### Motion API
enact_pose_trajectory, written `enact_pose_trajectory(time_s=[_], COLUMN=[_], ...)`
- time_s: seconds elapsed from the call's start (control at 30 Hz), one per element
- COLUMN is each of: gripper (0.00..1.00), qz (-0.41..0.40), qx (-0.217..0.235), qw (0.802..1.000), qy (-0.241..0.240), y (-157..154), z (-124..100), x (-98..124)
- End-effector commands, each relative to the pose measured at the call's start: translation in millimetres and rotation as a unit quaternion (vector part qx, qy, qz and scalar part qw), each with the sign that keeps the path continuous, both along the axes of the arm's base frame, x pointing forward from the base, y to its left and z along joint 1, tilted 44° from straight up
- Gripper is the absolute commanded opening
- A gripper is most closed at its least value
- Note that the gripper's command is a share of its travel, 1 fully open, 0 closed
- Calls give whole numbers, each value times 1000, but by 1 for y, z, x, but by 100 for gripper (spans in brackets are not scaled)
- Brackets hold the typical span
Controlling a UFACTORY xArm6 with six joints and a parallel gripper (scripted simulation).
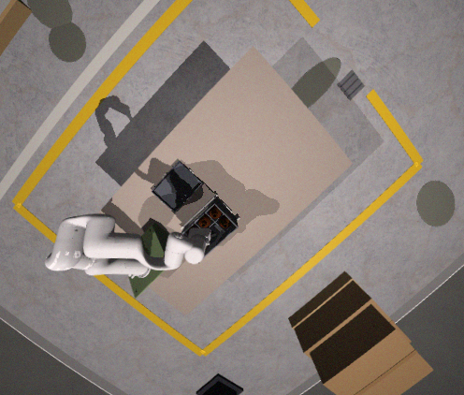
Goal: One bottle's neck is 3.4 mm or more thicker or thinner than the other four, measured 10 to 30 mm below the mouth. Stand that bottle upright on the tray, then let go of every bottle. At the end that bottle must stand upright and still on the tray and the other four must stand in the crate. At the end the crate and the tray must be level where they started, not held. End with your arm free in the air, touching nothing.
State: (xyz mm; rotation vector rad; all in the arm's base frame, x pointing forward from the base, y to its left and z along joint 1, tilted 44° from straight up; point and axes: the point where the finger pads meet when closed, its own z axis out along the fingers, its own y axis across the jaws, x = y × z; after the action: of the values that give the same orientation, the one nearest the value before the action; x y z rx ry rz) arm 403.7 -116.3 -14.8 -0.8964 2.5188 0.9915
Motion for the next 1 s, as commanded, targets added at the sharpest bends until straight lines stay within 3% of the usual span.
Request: enact_pose_trajectory(time_s=[0.0,0.4,0.43,0.97], gripper=[65,65,0,0], qz=[-1,-1,-1,-1], qx=[-1,-1,-1,-1], qw=[1000,1000,1000,1000], qy=[-2,-2,-2,-2], y=[-8,-12,-12,-12], z=[7,12,12,12], x=[1,1,1,1])
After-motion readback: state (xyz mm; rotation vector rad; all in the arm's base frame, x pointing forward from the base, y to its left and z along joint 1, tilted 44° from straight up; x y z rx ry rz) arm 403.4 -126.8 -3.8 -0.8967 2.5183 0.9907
